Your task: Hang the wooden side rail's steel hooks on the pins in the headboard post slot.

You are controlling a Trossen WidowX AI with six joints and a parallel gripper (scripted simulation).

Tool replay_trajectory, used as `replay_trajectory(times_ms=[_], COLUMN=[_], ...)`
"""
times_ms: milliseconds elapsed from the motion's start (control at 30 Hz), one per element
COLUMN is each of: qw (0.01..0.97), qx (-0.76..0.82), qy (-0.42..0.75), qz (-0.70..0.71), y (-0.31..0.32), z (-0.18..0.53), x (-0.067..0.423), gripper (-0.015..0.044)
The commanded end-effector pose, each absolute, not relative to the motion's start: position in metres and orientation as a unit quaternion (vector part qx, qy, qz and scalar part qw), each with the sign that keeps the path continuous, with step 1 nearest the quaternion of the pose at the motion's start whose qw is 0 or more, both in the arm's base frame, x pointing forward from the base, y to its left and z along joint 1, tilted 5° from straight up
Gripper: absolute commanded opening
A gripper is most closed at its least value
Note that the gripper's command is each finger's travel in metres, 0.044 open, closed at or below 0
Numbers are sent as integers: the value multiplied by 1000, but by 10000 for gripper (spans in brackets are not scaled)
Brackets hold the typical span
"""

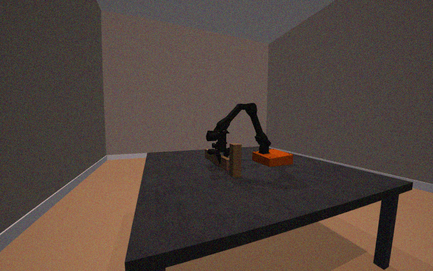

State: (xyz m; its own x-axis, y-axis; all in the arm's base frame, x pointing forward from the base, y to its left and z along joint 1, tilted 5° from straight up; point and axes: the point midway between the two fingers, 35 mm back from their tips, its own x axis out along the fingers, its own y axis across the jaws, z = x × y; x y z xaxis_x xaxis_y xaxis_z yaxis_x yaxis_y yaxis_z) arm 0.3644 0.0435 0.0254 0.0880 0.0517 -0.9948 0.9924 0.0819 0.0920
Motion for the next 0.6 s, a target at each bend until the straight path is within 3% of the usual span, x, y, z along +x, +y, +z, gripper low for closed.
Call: replay_trajectory(times_ms=[0, 567], qw=[536, 530], qx=[514, 513], qy=[505, 509], qz=[-440, -443], y=[43, 44], z=[27, 26], x=[371, 370], gripper=[0, 0])
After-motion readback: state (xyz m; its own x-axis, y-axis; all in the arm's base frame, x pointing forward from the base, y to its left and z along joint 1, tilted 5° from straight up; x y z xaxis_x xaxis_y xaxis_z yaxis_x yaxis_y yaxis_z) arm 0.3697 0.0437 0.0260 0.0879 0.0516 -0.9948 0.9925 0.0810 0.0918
